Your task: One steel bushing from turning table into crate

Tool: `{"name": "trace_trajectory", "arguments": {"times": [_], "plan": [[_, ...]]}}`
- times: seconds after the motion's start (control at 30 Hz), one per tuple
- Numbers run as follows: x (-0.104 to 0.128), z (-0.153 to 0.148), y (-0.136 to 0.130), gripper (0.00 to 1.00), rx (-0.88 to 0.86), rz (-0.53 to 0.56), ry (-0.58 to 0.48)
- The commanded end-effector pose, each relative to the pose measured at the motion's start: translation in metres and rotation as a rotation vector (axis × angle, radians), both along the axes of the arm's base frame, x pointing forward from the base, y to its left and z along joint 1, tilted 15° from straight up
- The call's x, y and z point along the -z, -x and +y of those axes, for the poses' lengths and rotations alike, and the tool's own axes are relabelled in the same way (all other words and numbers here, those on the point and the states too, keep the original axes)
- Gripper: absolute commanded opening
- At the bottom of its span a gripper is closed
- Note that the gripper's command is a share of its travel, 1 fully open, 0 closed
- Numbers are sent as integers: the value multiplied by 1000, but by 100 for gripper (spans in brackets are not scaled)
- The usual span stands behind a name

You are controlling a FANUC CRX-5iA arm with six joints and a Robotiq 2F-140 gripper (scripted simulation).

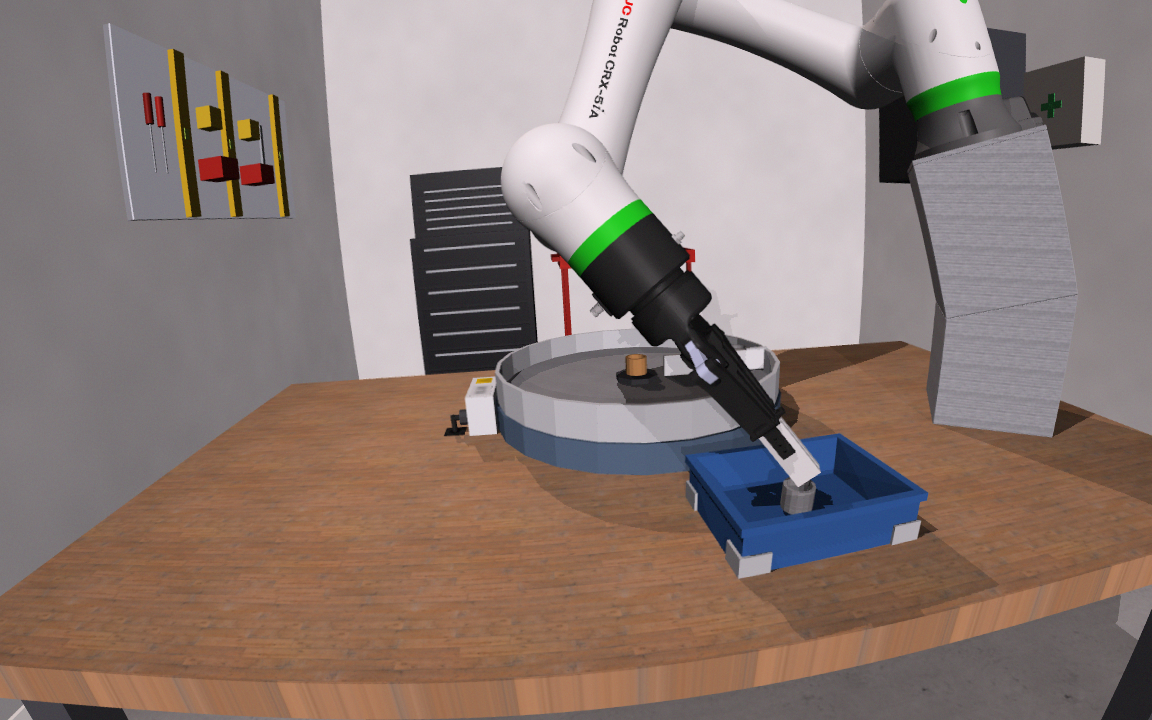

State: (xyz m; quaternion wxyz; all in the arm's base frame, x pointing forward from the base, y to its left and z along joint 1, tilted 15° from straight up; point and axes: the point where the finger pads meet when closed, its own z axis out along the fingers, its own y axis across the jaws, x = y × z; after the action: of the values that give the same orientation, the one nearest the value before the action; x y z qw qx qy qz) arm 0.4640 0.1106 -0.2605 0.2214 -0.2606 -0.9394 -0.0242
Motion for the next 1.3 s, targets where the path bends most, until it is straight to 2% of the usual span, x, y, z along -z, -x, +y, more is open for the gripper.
{"name": "trace_trajectory", "arguments": {"times": [0.0, 1.27], "plan": [[0, 0, 0, 0, 0, 0, 0], [6, -1, -1, 0, 0, 0, 0]]}}
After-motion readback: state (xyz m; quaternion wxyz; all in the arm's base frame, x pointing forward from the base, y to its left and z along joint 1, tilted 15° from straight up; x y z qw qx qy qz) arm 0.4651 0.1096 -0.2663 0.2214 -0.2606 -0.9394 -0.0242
